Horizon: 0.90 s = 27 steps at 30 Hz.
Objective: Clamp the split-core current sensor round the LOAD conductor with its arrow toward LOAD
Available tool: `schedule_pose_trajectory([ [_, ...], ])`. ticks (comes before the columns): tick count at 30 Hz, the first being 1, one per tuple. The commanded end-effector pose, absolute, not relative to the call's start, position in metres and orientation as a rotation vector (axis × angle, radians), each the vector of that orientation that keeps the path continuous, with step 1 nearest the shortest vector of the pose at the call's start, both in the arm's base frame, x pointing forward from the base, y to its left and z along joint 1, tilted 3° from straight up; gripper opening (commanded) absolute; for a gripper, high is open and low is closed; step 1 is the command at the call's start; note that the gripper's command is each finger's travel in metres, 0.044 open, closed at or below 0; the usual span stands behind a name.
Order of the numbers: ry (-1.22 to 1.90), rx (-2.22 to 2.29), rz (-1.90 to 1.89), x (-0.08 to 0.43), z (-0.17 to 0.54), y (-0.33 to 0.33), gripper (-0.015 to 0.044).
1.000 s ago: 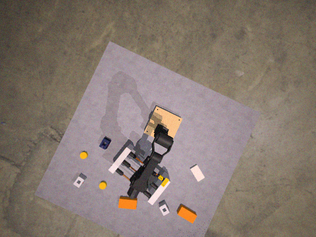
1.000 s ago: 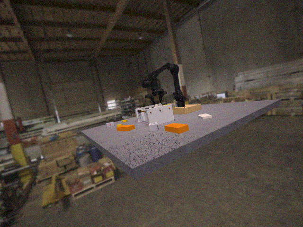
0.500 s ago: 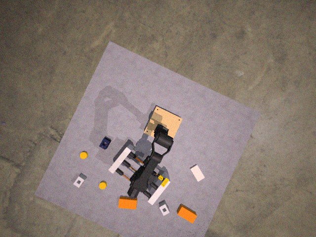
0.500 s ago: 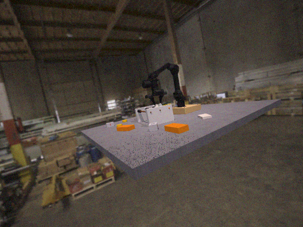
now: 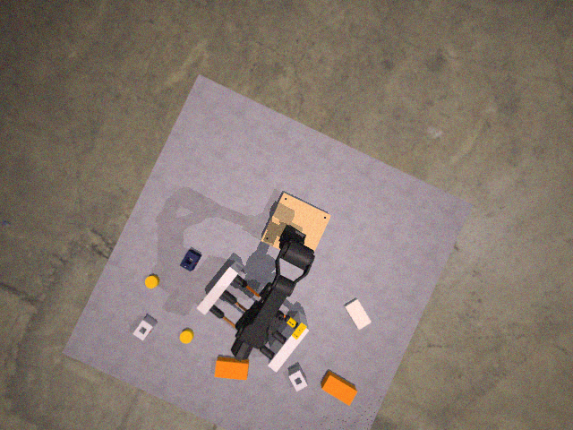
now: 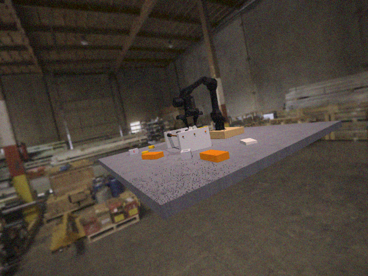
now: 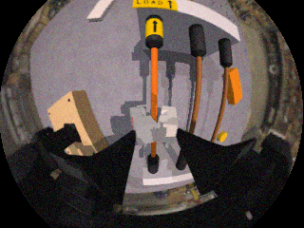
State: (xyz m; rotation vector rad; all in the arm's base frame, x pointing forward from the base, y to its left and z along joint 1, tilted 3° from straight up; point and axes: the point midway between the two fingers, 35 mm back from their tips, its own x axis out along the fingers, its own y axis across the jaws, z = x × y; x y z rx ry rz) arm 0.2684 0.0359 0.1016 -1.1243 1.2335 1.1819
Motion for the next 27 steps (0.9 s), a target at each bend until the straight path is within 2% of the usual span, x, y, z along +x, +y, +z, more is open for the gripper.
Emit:
schedule_pose_trajectory([
  [1,1.232,-1.125,1.181,0.2687,0.1024,0.0359,0.0],
  [16,1.232,-1.125,1.181,0.2687,0.1024,0.0359,0.0],
  [27,1.232,-1.125,1.181,0.2687,0.1024,0.0359,0.0289],
])
